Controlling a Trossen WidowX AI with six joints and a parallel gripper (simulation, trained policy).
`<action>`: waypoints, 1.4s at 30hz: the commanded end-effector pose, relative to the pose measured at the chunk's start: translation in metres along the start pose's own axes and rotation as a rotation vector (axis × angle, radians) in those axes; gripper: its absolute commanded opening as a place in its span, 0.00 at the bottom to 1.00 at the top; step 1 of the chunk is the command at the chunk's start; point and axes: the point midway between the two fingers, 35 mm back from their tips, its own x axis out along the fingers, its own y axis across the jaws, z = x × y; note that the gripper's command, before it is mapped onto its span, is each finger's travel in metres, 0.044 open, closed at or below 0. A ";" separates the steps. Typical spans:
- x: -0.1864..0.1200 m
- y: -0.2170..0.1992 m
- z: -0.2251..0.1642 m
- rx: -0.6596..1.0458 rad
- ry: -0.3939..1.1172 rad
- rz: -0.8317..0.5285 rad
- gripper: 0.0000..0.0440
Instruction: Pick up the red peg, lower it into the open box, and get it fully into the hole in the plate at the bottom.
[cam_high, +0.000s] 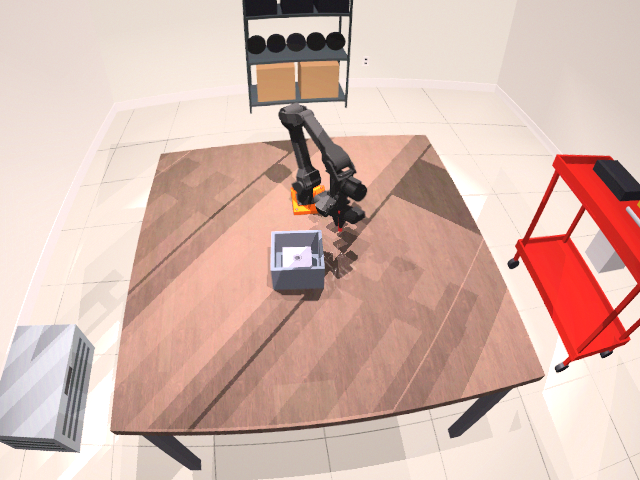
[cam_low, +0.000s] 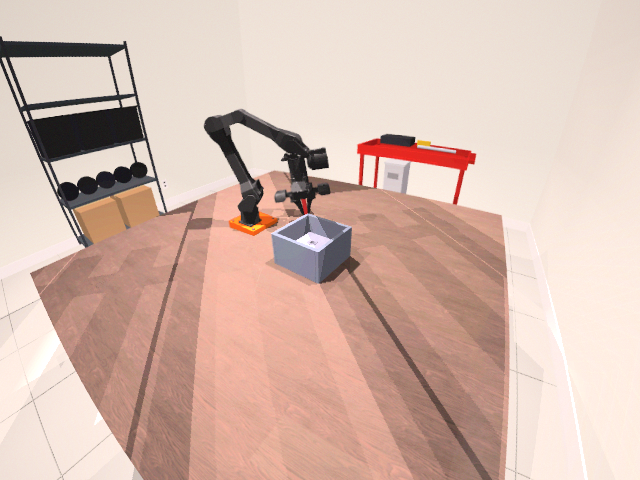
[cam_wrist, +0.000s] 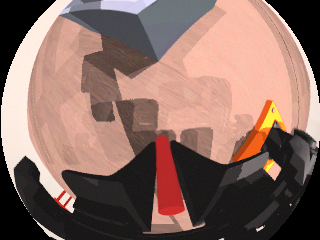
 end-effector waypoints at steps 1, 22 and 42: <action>-0.015 0.005 0.012 -0.034 -0.047 0.024 0.00; -0.068 0.025 0.091 -0.045 -0.230 0.059 0.00; -0.056 0.024 0.162 0.054 -0.310 0.033 0.00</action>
